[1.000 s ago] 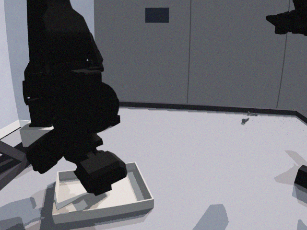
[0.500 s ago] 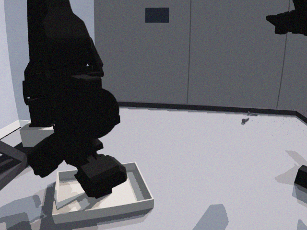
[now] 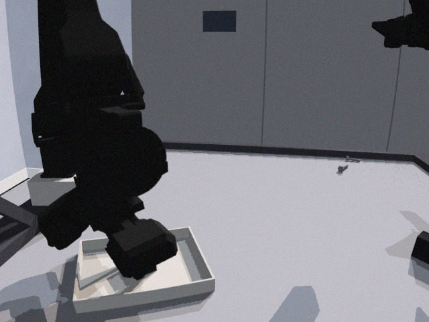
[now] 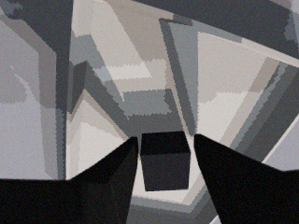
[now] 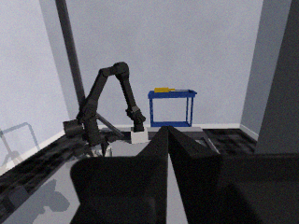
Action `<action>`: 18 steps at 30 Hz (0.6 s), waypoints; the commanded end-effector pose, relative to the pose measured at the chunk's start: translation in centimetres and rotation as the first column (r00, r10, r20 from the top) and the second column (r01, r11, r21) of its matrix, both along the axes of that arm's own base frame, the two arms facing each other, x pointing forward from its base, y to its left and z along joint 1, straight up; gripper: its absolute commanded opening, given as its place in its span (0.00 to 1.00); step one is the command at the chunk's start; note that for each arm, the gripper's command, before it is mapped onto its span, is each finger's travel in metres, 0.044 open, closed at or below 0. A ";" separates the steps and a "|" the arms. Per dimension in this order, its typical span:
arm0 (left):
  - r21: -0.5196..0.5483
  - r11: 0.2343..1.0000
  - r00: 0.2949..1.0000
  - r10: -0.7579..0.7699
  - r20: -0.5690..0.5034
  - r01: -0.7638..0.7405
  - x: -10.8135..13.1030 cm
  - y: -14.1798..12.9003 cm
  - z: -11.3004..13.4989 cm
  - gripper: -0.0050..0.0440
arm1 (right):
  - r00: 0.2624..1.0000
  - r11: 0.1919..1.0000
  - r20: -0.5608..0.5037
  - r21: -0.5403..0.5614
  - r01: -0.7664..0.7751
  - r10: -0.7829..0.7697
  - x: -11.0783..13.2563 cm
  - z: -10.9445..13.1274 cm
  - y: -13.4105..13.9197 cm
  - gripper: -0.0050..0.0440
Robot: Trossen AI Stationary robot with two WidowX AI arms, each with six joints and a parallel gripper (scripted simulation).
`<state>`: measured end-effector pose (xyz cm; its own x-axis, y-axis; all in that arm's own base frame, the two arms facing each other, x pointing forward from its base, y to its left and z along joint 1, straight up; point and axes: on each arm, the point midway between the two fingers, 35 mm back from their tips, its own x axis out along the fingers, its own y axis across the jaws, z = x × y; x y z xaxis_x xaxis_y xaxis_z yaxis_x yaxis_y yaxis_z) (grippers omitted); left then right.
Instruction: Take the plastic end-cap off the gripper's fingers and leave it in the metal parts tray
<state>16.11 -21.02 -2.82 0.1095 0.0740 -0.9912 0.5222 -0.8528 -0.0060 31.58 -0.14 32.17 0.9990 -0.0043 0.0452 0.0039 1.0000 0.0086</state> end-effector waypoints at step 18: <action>-0.016 1.000 1.000 -0.002 0.013 0.002 0.2 -0.4 1.0 0.51 | 1.000 1.000 0.014 0.002 -0.002 0.002 -0.1 0.6 0.0 0.10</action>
<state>16.10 -21.01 -2.85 0.1090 0.0749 -0.9912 0.5220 -0.8529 -0.0070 31.58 -0.14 32.17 0.9990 -0.0043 0.0452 0.0039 1.0000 0.0086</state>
